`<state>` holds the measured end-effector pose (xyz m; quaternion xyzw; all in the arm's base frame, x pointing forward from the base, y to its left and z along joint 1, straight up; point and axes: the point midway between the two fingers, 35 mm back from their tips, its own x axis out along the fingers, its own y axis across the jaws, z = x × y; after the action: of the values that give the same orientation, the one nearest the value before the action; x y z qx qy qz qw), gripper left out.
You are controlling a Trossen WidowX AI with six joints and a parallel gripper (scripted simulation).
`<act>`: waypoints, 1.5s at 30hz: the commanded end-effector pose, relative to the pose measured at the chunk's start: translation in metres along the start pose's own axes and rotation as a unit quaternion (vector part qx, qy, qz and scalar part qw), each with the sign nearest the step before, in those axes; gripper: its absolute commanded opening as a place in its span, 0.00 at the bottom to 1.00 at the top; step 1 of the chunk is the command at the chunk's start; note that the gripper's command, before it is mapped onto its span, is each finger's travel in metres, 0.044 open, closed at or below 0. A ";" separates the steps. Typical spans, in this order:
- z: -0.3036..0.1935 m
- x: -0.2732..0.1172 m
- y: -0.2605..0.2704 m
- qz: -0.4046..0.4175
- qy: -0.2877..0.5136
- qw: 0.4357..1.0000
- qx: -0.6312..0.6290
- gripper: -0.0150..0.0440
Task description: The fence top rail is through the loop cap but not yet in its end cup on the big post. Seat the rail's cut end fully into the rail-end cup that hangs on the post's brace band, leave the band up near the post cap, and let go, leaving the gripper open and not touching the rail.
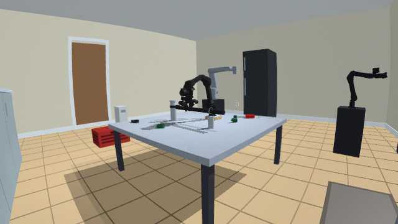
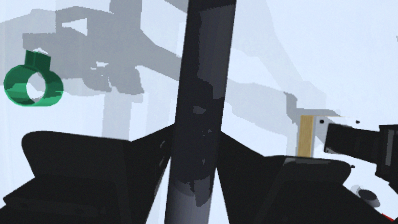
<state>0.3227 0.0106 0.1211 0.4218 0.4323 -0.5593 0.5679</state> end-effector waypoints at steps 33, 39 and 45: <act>0.002 0.000 0.000 0.000 0.001 1.000 0.000 0.25; 0.008 0.000 0.000 0.000 0.001 1.000 0.000 0.25; 0.013 -0.002 -0.001 0.000 0.001 1.000 0.000 0.25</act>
<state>0.3228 0.0099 0.1212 0.4275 0.4419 -0.5532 0.5621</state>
